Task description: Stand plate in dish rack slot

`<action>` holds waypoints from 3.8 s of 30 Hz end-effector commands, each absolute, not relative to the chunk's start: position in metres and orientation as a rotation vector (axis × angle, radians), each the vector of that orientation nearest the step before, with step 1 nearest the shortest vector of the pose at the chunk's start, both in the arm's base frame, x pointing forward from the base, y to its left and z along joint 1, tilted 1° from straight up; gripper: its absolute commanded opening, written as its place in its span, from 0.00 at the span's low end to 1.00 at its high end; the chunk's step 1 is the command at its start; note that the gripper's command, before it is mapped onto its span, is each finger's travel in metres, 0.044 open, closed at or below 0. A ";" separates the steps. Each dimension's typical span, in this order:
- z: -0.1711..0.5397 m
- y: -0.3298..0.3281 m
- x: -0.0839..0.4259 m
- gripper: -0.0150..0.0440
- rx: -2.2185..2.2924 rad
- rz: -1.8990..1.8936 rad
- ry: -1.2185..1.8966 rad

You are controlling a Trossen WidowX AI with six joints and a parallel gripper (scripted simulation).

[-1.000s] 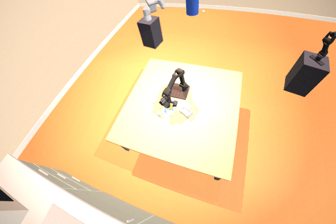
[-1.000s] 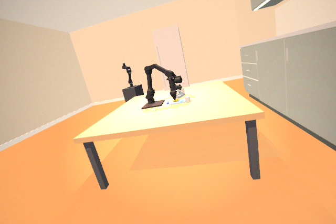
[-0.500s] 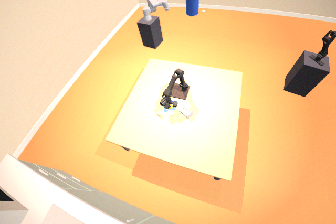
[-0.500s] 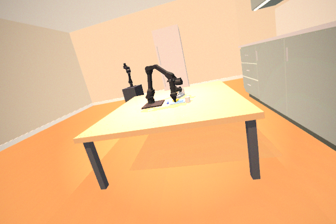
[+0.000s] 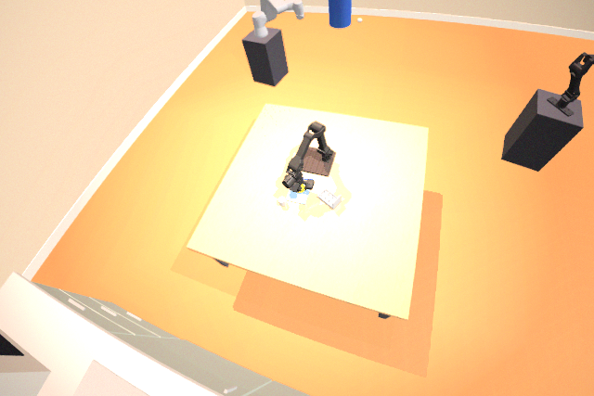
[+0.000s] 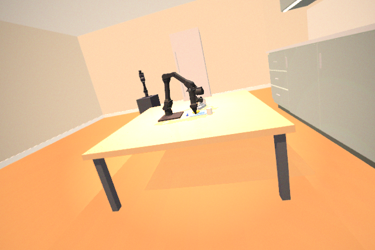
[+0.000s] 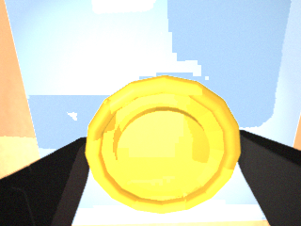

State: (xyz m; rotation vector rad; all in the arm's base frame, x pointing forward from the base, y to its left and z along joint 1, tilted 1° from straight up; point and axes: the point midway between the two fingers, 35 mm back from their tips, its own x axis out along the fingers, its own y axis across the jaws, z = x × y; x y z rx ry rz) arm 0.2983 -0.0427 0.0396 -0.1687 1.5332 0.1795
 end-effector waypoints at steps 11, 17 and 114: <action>0.078 -0.044 0.308 0.25 -0.170 0.184 1.531; 0.102 -0.045 0.312 0.25 -0.170 0.183 1.530; 0.137 0.078 0.245 0.25 0.075 0.906 1.620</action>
